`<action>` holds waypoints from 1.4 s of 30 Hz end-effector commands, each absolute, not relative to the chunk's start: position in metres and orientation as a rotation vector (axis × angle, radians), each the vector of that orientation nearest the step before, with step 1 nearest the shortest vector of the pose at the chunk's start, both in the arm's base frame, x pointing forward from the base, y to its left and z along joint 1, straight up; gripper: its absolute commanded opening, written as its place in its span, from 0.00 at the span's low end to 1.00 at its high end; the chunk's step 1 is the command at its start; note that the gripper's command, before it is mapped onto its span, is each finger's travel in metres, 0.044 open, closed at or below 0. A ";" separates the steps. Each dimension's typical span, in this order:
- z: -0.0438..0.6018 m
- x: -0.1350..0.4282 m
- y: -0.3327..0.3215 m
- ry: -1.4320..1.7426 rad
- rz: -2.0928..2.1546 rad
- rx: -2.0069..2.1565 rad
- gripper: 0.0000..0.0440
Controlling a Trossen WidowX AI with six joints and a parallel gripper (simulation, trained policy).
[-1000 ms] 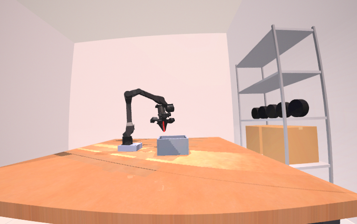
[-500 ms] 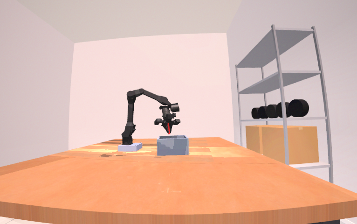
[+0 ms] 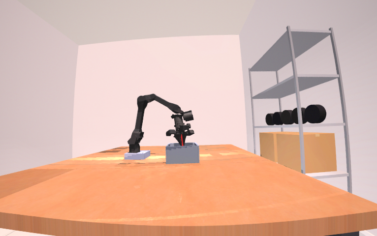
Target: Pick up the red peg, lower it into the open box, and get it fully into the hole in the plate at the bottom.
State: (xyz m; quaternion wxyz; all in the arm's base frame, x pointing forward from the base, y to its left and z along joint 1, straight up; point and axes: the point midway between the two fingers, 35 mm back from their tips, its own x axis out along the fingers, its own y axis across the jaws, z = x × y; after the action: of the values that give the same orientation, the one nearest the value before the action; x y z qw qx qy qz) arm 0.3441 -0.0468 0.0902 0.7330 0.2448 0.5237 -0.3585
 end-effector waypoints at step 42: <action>0.124 0.441 -0.041 1.252 -0.444 0.602 1.00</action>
State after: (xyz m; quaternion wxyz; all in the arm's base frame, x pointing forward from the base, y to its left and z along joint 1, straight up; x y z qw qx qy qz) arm 0.3921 -0.0632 0.0950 0.6892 0.2456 0.6307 -0.2587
